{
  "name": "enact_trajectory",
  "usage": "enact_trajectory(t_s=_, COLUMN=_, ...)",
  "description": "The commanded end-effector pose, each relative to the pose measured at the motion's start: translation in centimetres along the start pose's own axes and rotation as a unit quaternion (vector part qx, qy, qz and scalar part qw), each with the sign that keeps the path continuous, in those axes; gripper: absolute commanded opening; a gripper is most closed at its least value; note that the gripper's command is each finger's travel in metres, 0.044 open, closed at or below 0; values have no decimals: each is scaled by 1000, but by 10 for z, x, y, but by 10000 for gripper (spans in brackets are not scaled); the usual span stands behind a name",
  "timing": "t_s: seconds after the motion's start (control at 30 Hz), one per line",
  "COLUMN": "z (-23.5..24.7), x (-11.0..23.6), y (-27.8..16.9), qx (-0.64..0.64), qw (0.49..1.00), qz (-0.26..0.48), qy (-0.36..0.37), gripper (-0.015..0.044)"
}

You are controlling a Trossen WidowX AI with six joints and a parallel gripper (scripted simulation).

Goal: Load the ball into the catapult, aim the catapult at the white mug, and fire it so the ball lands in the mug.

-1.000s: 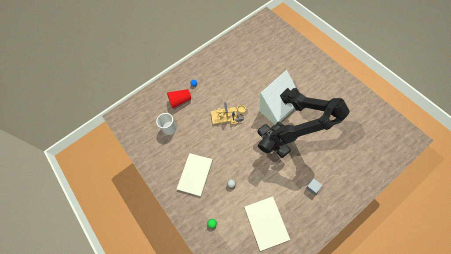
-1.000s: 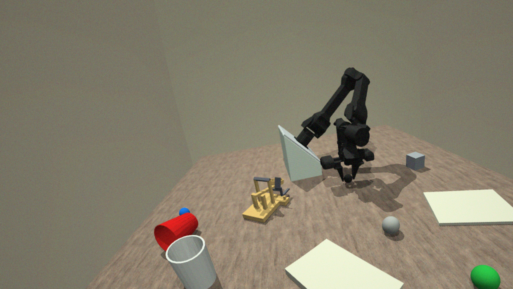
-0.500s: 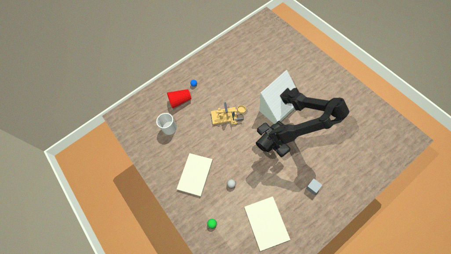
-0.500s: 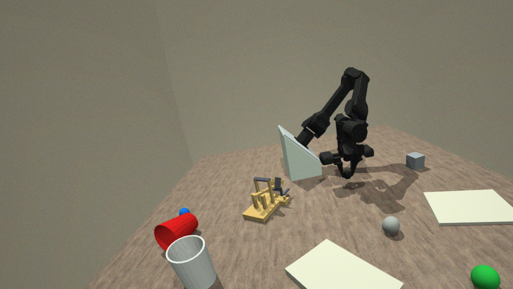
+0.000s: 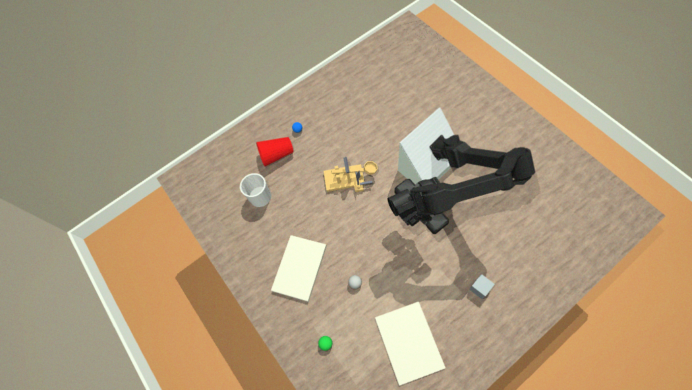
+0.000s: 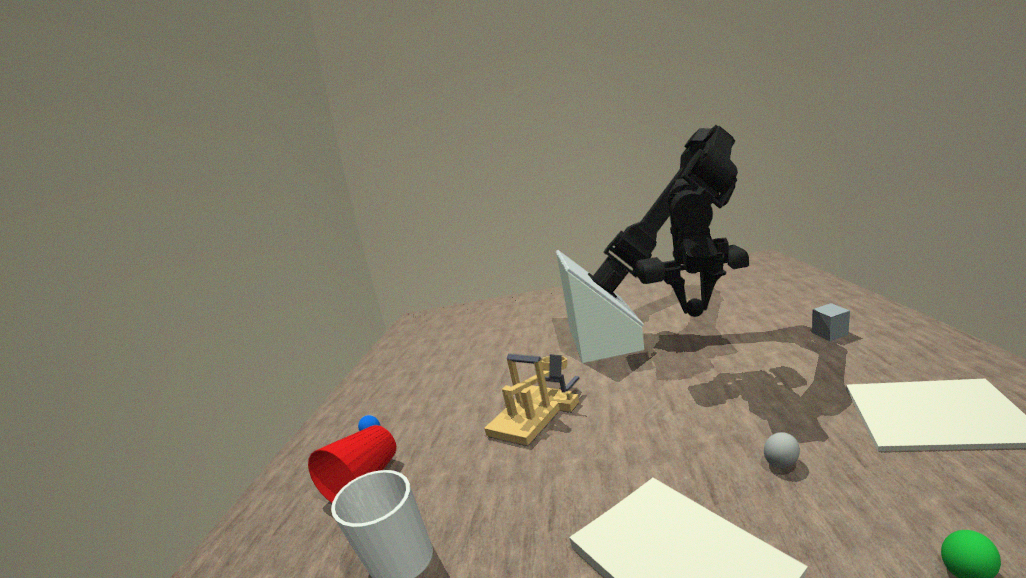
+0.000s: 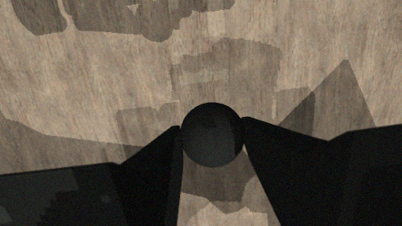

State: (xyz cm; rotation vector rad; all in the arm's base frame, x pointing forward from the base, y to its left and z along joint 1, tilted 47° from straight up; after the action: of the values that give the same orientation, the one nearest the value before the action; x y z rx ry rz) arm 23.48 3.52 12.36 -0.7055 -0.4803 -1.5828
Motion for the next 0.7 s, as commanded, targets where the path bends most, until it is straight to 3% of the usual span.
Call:
enact_trajectory(t_s=0.0, z=3, x=23, y=-3, qx=3, qw=1000, qz=-3, qy=3, gripper=0)
enact_trajectory(t_s=0.2, z=1, x=27, y=-2, qx=0, qw=1000, qz=-1, qy=3, gripper=0)
enact_trajectory(t_s=0.67, z=-52, x=29, y=25, qx=-65, qw=997, qz=28, qy=-11, gripper=0)
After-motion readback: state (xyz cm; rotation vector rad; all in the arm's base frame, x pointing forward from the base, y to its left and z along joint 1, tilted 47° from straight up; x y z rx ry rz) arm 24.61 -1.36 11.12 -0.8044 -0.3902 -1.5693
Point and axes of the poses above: the point midway between the two fingers, 35 mm back from their tips, its own x axis back along the fingers, its own z axis across the jaws, y = z × x, the point moved 2 cm from there along x, back along the fingers, and after that the axes turned 3 degrees about -x, right-handed, at the moved point
